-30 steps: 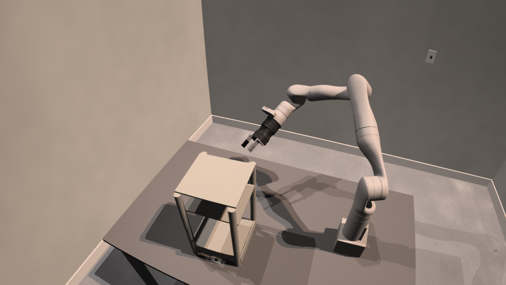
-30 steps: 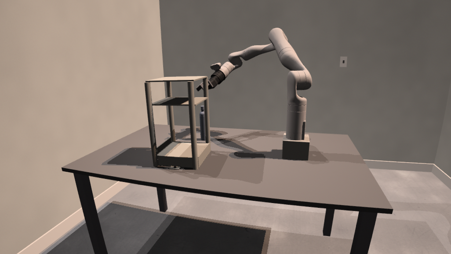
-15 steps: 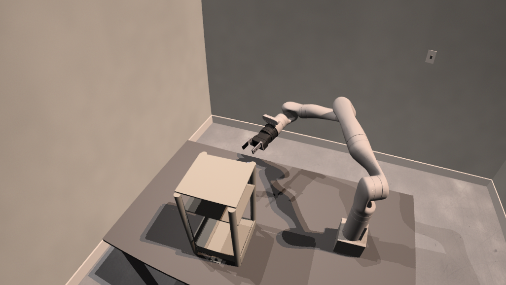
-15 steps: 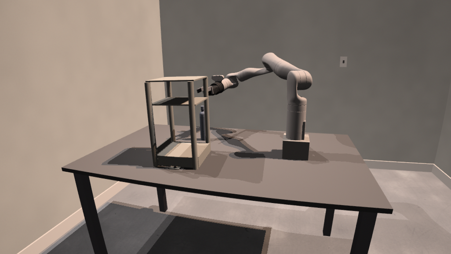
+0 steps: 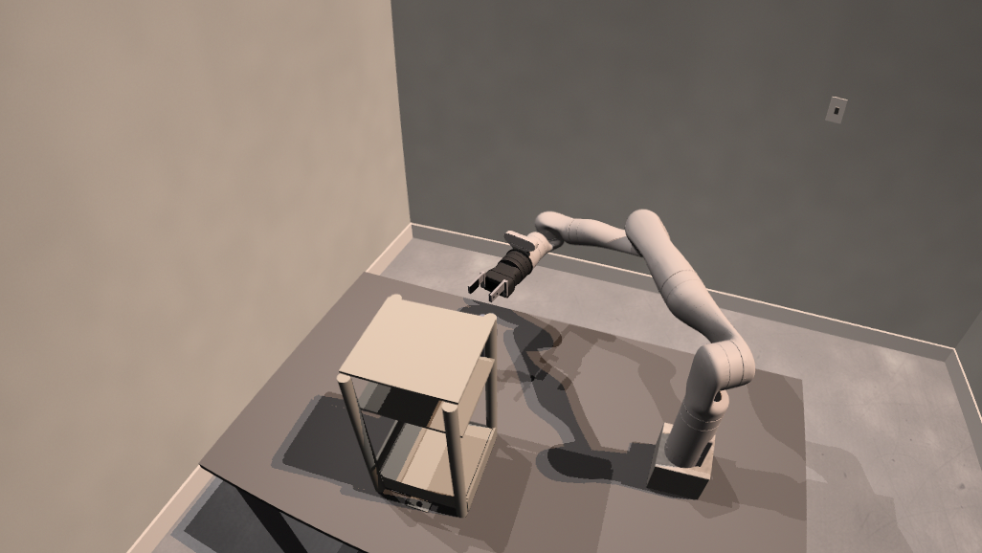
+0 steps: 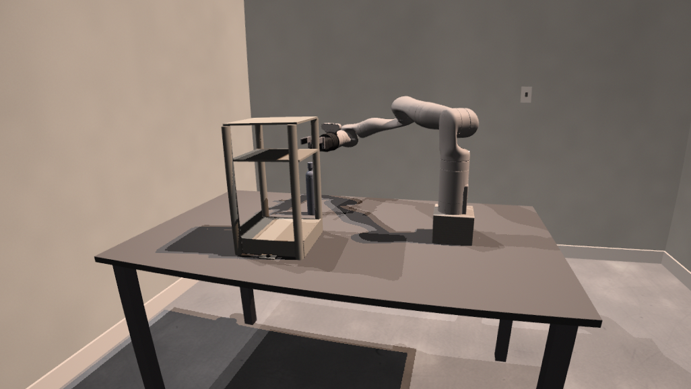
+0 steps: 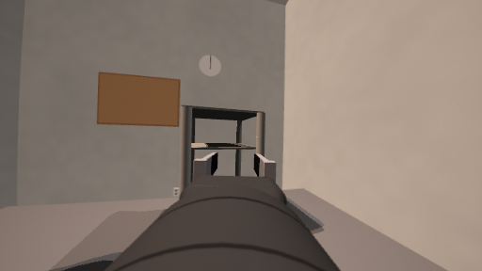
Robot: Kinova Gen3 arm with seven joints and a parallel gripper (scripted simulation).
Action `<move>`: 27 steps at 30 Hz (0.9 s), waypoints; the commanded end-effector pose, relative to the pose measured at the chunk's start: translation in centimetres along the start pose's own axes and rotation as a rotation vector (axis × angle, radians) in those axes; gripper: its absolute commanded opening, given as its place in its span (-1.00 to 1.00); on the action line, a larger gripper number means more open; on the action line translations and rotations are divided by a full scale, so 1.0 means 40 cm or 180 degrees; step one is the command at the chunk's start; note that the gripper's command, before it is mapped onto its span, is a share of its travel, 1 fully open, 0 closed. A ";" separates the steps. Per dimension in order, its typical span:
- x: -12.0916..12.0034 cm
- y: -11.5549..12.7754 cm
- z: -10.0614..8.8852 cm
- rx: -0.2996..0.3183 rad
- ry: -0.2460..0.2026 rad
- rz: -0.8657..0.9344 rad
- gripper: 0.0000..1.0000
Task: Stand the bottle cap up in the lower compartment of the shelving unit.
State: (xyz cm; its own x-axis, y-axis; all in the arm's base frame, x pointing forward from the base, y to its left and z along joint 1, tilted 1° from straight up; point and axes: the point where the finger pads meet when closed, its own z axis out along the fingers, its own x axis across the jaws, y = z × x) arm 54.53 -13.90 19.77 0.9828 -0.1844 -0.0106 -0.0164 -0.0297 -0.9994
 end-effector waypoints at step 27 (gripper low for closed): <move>0.004 0.024 0.010 0.0064 -0.0047 -0.0023 1.00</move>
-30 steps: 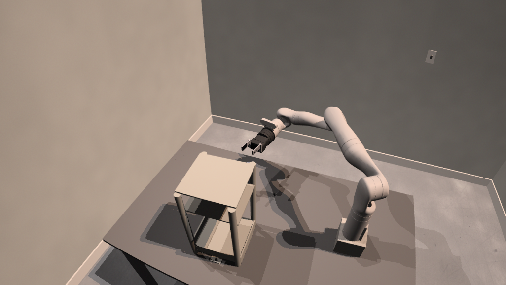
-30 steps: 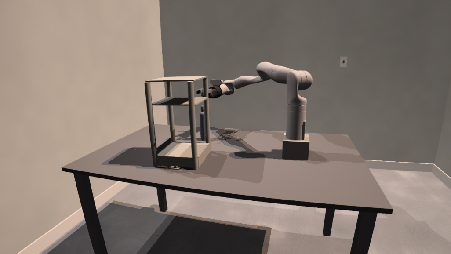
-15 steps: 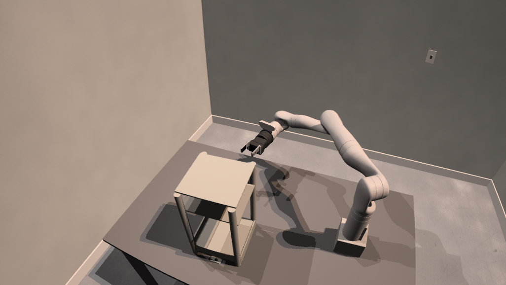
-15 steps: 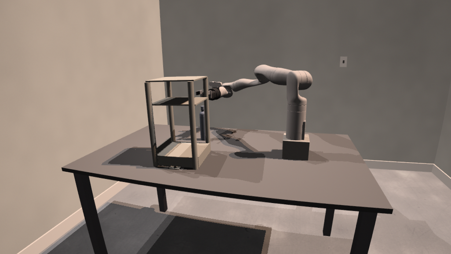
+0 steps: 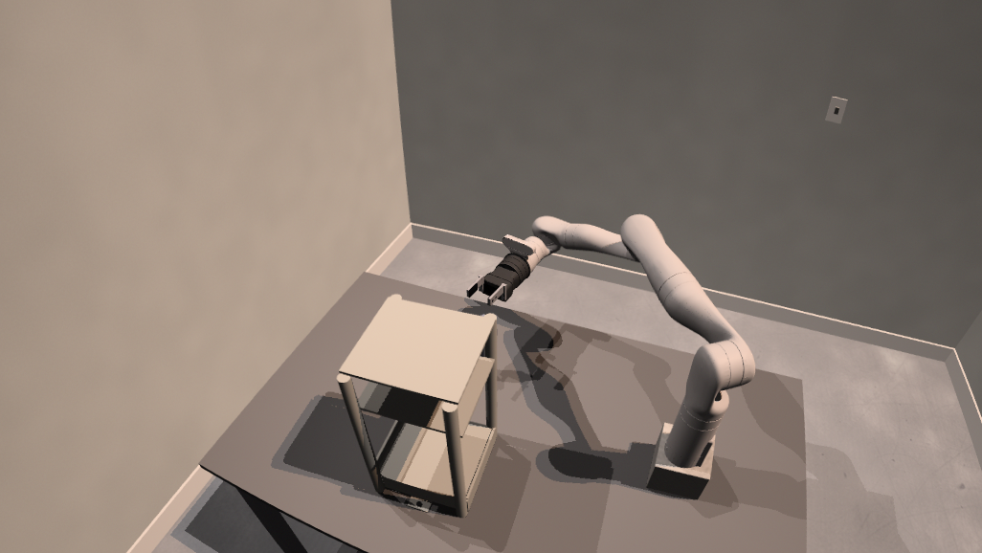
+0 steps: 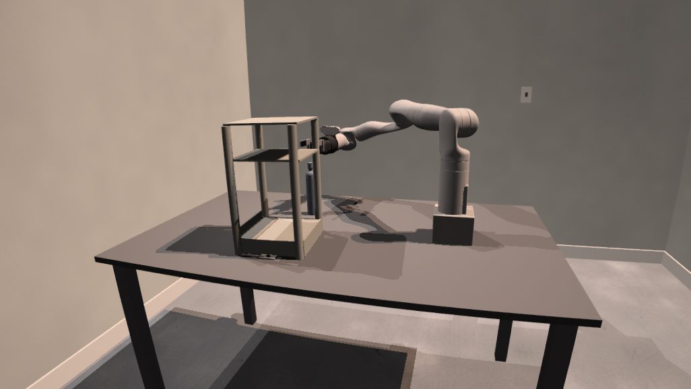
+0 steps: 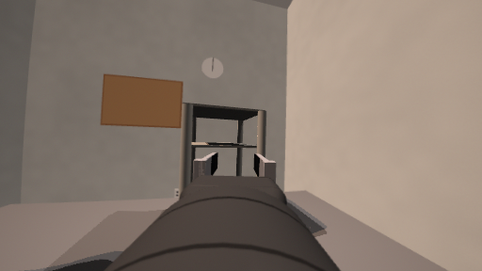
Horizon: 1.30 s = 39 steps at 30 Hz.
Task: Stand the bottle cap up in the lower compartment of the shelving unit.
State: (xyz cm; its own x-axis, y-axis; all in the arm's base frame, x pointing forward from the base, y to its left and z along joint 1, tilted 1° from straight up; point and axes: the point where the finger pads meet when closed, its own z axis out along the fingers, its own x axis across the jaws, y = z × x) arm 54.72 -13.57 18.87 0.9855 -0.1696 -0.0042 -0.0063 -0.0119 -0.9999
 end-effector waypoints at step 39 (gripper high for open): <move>0.000 0.279 0.001 0.0002 0.0001 -0.0001 1.00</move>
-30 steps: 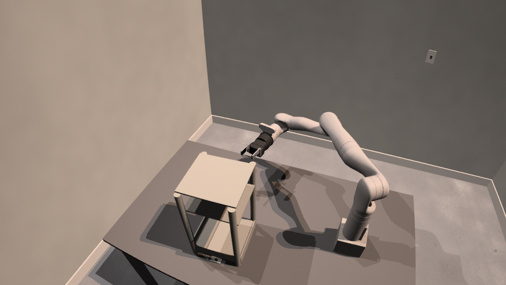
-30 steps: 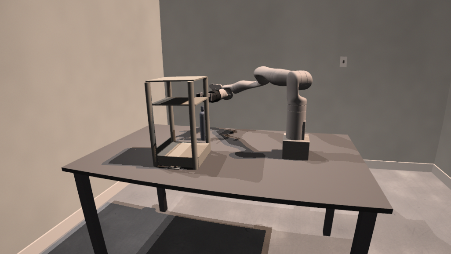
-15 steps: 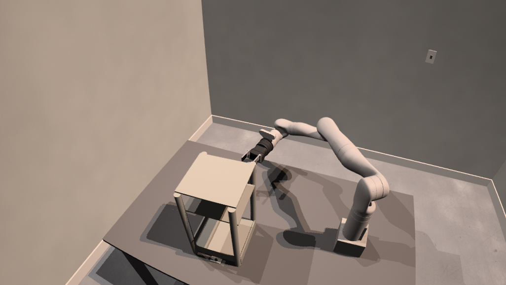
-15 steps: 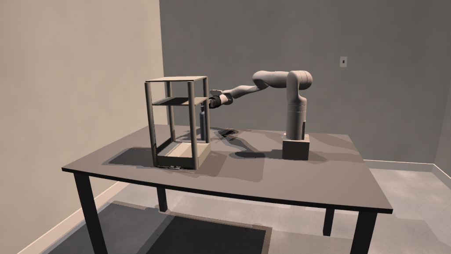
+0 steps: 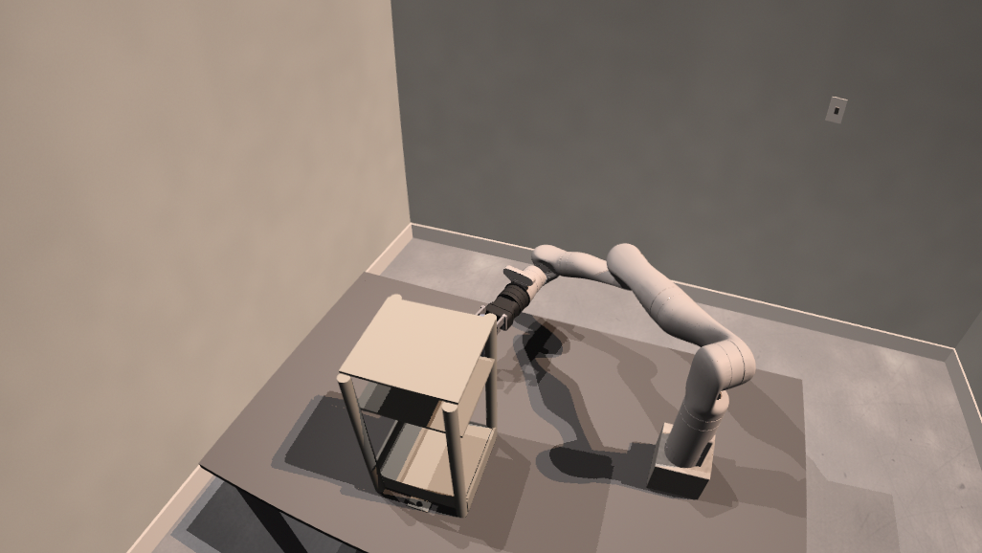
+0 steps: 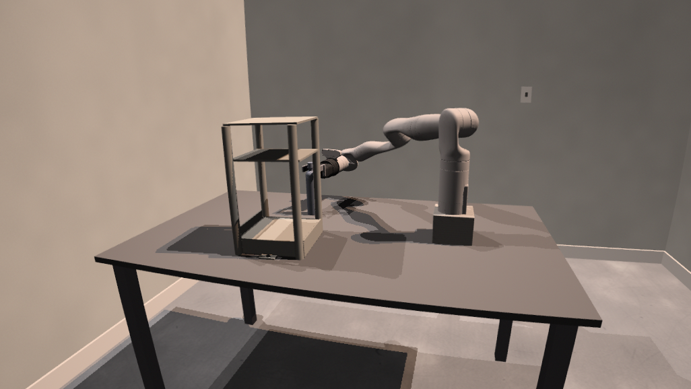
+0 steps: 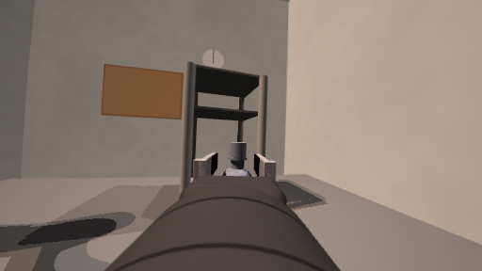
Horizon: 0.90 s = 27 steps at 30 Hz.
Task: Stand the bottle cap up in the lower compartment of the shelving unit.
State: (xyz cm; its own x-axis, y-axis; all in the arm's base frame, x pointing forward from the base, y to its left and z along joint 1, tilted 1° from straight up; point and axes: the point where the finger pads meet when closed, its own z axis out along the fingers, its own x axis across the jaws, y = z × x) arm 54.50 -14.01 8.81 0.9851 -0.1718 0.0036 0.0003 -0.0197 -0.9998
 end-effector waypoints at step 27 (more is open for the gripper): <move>0.000 0.161 0.012 0.0023 -0.0005 0.0023 1.00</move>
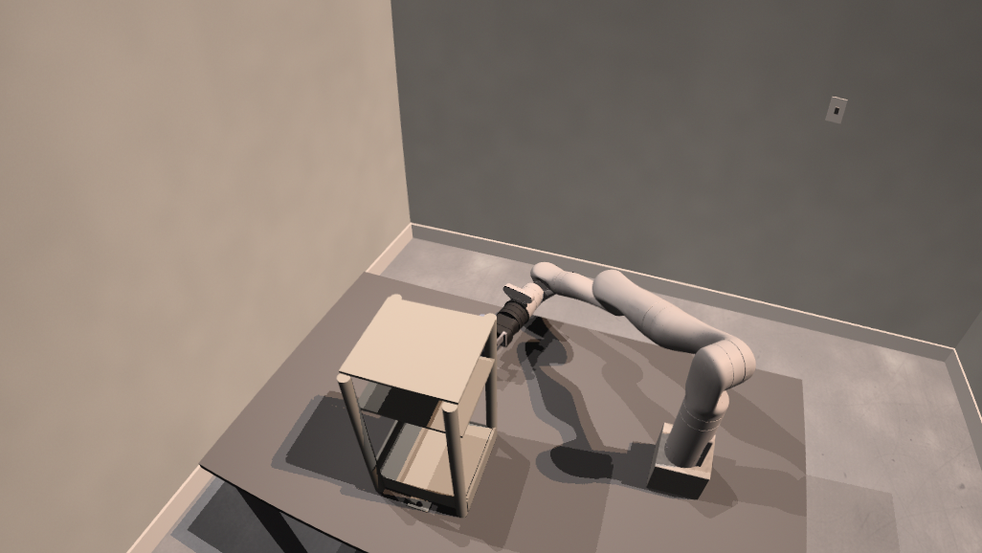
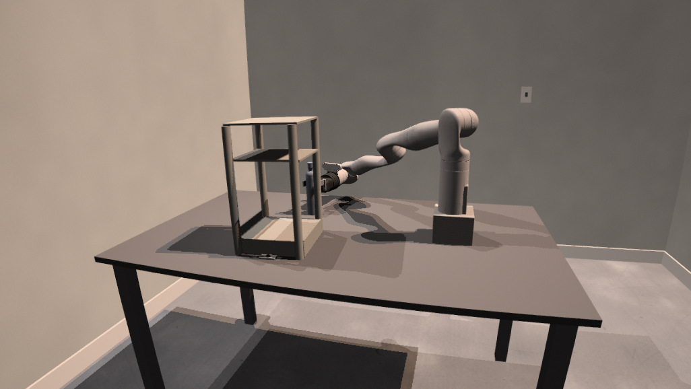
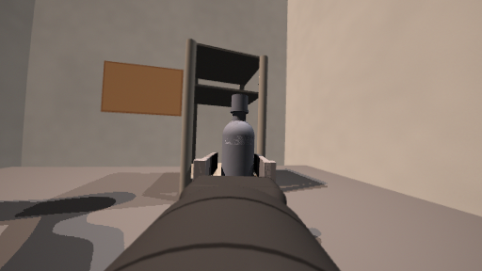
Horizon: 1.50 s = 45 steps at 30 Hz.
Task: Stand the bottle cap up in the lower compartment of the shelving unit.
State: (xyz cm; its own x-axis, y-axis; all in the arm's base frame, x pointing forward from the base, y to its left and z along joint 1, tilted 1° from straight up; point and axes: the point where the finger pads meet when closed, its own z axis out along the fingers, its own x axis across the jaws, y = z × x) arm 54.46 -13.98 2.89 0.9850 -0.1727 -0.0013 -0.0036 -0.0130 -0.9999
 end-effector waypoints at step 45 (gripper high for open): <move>0.001 0.047 0.009 0.0004 -0.0008 0.0008 1.00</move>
State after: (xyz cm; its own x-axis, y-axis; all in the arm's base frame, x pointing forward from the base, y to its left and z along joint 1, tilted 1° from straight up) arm 54.48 -13.64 0.91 0.9853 -0.1709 -0.0057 -0.0077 -0.0108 -0.9999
